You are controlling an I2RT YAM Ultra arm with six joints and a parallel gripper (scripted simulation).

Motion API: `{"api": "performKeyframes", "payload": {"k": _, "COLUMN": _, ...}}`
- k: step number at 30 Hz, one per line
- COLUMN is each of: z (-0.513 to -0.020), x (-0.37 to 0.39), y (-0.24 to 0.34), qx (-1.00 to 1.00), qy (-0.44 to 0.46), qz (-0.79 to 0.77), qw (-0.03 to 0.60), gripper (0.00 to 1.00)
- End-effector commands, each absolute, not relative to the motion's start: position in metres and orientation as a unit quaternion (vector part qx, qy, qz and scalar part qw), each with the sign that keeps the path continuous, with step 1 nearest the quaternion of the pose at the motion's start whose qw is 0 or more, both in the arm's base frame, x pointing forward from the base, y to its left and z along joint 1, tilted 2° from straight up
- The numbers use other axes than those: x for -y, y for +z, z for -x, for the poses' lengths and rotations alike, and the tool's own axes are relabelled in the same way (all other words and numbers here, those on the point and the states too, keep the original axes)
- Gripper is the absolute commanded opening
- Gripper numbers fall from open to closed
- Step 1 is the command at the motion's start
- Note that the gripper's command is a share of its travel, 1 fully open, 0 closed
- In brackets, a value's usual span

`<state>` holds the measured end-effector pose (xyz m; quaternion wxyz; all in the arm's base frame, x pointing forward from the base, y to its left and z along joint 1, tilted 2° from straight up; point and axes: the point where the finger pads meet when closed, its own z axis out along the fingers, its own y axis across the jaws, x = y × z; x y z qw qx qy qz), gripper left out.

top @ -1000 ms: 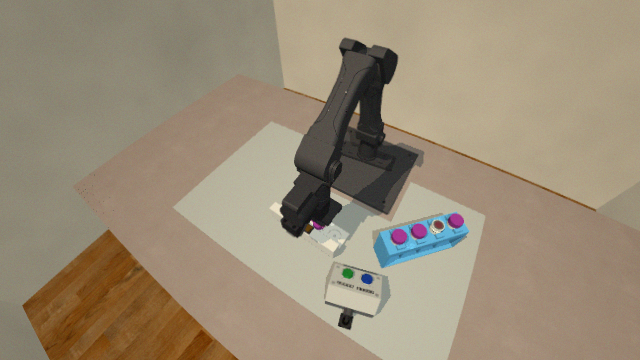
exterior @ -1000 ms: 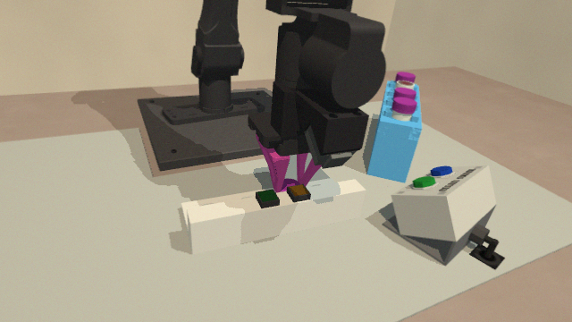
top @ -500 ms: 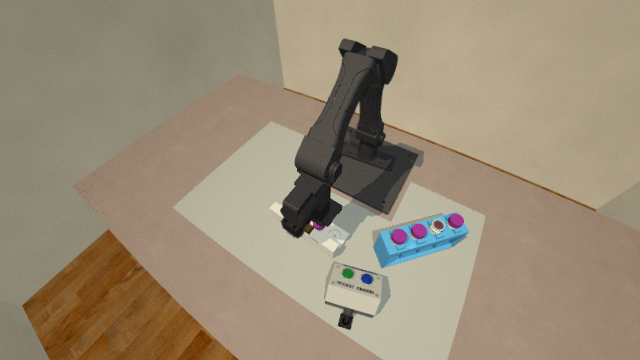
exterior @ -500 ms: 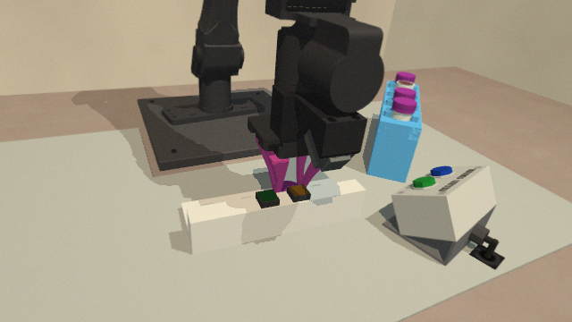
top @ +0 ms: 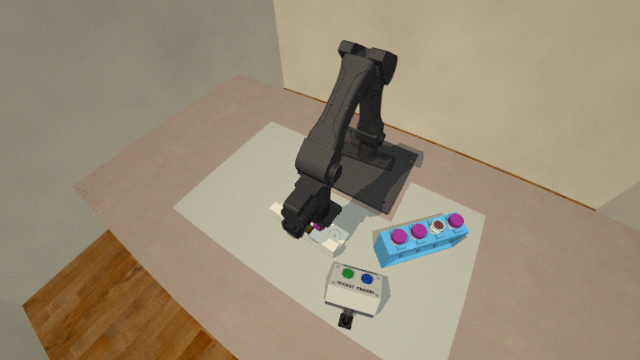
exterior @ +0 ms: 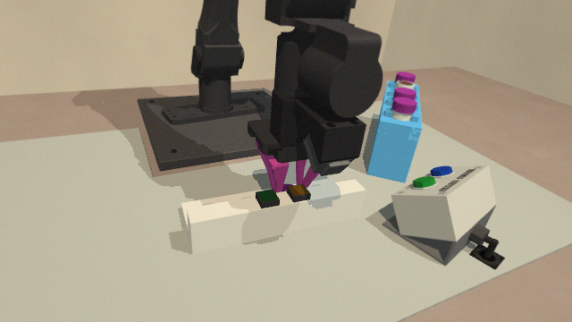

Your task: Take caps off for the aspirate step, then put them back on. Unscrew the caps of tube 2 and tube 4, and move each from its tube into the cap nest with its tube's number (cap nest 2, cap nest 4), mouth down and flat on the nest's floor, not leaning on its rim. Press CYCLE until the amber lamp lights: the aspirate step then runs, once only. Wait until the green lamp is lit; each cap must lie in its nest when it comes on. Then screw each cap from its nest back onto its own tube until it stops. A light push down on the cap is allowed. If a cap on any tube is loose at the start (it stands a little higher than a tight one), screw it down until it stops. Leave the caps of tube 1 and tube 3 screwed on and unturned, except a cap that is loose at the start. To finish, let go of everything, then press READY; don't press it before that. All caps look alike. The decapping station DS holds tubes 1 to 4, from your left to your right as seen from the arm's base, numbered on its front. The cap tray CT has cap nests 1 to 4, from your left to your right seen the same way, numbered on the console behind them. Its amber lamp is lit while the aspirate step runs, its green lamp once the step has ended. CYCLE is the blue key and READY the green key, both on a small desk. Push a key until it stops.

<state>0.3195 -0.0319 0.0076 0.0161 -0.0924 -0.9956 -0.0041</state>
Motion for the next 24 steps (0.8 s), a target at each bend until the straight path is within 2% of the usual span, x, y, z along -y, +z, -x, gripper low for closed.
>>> {"api": "performKeyframes", "payload": {"k": 1, "z": -0.3214, "x": 0.0318, "y": 0.0100, "qx": 0.996, "qy": -0.004, "qz": 0.092, "qw": 0.011, "gripper": 0.00}}
{"api": "performKeyframes", "payload": {"k": 8, "z": -0.3212, "x": 0.0318, "y": 0.0094, "qx": 0.996, "qy": -0.004, "qz": 0.092, "qw": 0.011, "gripper": 0.00}}
{"api": "performKeyframes", "payload": {"k": 9, "z": -0.3212, "x": 0.0318, "y": 0.0094, "qx": 0.996, "qy": -0.004, "qz": 0.092, "qw": 0.011, "gripper": 0.47}}
{"api": "performKeyframes", "payload": {"k": 24, "z": -0.3212, "x": 0.0319, "y": 0.0143, "qx": 0.996, "qy": -0.004, "qz": 0.092, "qw": 0.011, "gripper": 0.47}}
